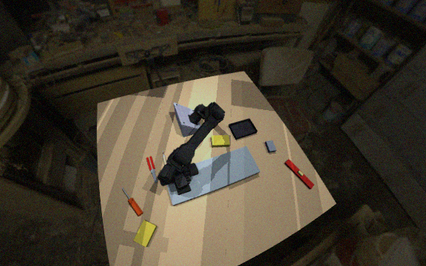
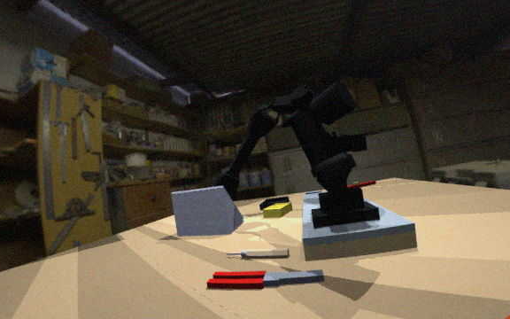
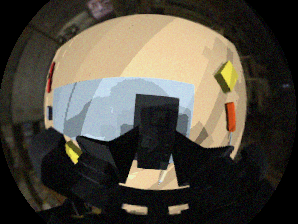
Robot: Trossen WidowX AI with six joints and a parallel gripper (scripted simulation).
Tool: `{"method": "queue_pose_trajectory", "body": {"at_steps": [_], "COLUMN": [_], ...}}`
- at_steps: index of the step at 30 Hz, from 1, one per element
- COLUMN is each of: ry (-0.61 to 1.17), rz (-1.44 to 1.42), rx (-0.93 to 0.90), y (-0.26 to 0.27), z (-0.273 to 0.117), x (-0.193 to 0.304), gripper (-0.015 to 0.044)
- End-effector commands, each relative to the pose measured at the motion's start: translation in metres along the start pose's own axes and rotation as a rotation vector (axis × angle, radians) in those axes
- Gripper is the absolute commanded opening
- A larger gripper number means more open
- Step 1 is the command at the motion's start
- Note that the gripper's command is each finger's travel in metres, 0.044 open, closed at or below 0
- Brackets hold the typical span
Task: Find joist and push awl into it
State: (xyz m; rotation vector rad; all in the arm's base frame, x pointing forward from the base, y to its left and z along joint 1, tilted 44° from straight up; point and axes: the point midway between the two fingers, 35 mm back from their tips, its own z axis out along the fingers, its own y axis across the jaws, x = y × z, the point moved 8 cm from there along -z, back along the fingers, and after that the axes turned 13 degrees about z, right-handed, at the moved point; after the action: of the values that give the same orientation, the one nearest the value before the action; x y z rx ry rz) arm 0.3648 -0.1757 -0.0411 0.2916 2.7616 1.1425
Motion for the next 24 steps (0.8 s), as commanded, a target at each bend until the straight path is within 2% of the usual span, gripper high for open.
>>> {"method": "queue_pose_trajectory", "body": {"at_steps": [1, 16, 24], "ry": [0.001, -0.001, -0.001], "rz": [0.000, 0.002, 0.001], "rx": [0.003, 0.002, 0.004], "y": [-0.010, -0.013, -0.014], "z": [0.000, -0.002, -0.028], "x": [-0.002, -0.004, -0.014], "gripper": [0.0000, 0.0000, 0.0000]}}
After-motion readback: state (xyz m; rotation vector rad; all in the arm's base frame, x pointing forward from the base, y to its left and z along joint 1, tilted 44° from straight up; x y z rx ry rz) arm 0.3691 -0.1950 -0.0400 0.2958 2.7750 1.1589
